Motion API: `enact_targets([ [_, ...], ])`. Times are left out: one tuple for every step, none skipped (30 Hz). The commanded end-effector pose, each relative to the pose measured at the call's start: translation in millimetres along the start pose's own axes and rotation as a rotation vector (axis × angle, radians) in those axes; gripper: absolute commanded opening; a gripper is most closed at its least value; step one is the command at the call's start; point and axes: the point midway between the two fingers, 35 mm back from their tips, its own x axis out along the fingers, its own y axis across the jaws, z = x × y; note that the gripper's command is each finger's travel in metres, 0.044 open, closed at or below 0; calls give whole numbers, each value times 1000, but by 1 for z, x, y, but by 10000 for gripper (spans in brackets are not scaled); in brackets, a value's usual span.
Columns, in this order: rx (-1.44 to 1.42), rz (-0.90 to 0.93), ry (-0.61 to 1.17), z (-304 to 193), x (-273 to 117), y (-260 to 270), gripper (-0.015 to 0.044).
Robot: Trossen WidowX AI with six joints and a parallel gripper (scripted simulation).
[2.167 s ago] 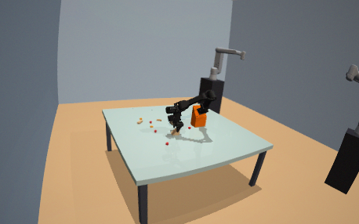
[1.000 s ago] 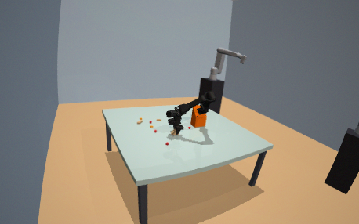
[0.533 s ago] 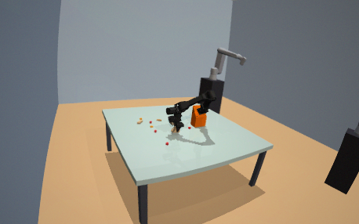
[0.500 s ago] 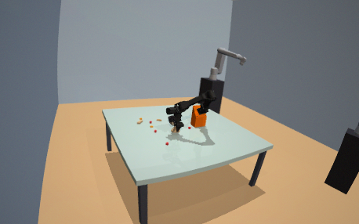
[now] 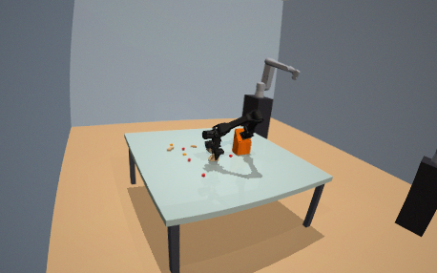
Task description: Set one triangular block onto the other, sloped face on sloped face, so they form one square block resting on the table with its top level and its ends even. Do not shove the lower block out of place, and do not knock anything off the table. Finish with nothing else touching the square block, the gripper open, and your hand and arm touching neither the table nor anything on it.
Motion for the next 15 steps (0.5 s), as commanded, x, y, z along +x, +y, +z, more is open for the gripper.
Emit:
enact_targets([
  [-8, 5, -7, 1, -3, 2, 0],
  [-8, 5, -7, 1, -3, 2, 0],
  [-8, 5, -7, 1, -3, 2, 0],
  [-8, 5, -7, 1, -3, 2, 0],
  [-8, 5, -7, 1, -3, 2, 0],
  [-12, 4, -5, 1, -2, 1, 0],
  [-17, 2, -3, 0, -1, 1, 0],
  [-22, 1, -1, 0, 0, 0, 0],
  [-33, 1, -1, 0, 0, 0, 0],
  [-46, 1, -1, 0, 0, 0, 0],
  [-62, 0, -1, 0, 0, 0, 0],
  [-82, 0, -1, 0, 0, 0, 0],
  [-104, 0, -1, 0, 0, 0, 0],
  [-129, 0, -1, 0, 0, 0, 0],
  [-159, 0, -1, 0, 0, 0, 0],
])
